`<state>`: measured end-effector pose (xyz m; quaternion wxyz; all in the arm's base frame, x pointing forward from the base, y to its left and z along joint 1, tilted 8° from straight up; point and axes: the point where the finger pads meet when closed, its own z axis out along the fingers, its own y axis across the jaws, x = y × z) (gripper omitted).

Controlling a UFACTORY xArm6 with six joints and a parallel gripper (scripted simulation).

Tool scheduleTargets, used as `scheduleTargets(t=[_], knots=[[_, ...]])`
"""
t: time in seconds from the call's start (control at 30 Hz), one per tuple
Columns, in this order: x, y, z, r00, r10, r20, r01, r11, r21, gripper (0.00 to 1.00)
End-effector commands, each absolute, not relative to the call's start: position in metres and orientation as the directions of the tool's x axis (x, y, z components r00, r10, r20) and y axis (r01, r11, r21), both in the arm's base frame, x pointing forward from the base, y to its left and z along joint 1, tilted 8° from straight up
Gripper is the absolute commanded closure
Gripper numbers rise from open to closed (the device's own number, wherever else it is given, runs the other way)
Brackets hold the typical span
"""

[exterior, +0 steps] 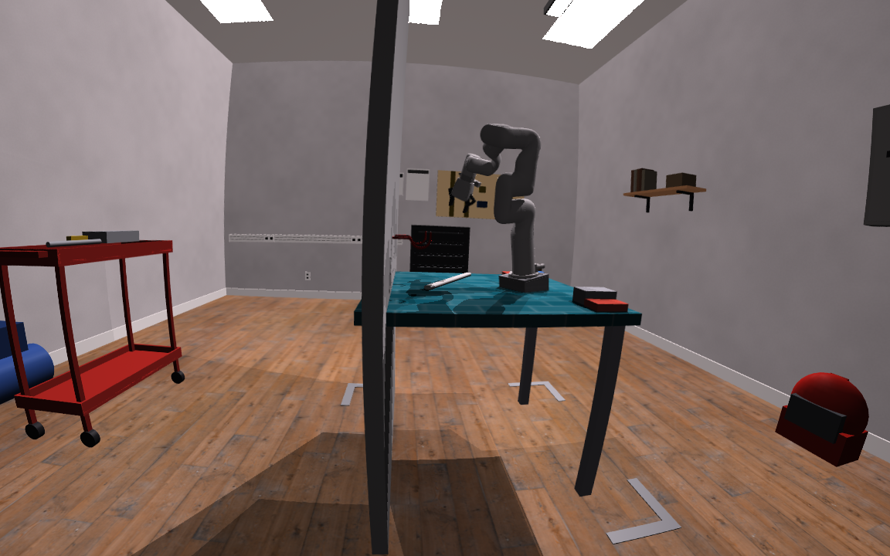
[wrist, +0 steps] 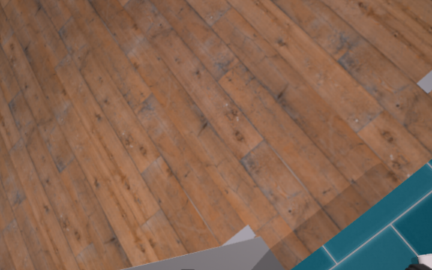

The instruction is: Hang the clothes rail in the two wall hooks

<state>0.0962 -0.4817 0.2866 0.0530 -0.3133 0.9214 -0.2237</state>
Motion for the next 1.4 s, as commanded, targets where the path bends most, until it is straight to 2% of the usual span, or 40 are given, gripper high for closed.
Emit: scheduleTargets(t=[0.0, 0.53, 1.0, 1.1, 1.37], knots=[[0.096, -0.483, 0.289, -0.798, -0.601, 0.045, -0.553, 0.702, -0.449, 0.00], [0.096, -0.483, 0.289, -0.798, -0.601, 0.045, -0.553, 0.702, -0.449, 0.00], [0.133, -0.450, 0.268, -0.463, -0.868, 0.178, -0.849, 0.377, -0.371, 0.00], [0.137, -0.447, 0.266, -0.434, -0.882, 0.186, -0.864, 0.349, -0.364, 0.00], [0.153, -0.429, 0.255, -0.188, -0.953, 0.237, -0.947, 0.112, -0.301, 0.00]])
